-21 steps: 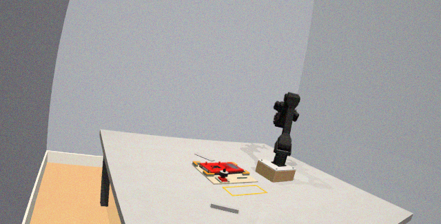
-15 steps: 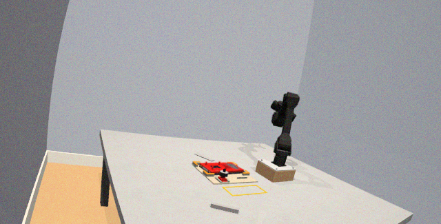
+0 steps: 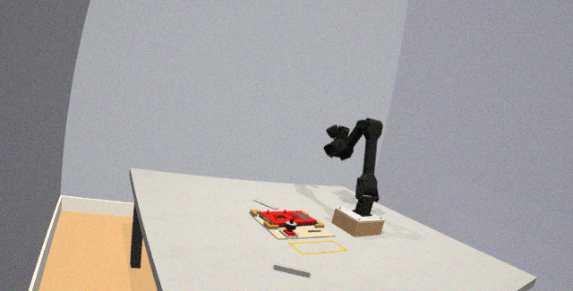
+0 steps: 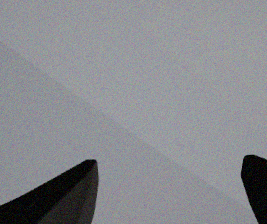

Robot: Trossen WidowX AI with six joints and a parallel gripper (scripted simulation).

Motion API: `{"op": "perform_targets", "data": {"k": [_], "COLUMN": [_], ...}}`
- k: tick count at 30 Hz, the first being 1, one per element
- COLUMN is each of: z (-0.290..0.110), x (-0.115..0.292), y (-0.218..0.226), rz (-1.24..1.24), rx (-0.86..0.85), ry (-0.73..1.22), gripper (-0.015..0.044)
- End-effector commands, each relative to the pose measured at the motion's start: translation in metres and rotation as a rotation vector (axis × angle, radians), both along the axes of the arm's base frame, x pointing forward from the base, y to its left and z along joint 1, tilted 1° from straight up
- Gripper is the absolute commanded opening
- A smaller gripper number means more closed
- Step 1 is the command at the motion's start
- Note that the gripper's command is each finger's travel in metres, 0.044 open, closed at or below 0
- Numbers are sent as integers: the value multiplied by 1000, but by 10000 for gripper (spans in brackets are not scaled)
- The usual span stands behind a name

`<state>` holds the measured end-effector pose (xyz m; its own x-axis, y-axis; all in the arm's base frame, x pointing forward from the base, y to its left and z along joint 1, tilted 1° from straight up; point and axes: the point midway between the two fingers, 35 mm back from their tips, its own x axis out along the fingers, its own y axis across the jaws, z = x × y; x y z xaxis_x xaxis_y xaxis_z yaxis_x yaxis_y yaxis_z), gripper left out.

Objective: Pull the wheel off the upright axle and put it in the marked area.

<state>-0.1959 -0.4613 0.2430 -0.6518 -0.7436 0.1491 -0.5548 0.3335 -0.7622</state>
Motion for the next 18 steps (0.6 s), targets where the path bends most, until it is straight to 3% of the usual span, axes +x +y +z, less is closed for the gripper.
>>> {"op": "perform_targets", "data": {"k": [1,9,12,18], "z": [-5,-19,-27,-44], "x": [39,97,122,181], "y": [-15,-37,-37,-46], "rz": [108,258,327,440], "rx": [-26,-52,11,20], "ry": [-101,-307,-343,-570], "gripper": [300,300,300,300]}}
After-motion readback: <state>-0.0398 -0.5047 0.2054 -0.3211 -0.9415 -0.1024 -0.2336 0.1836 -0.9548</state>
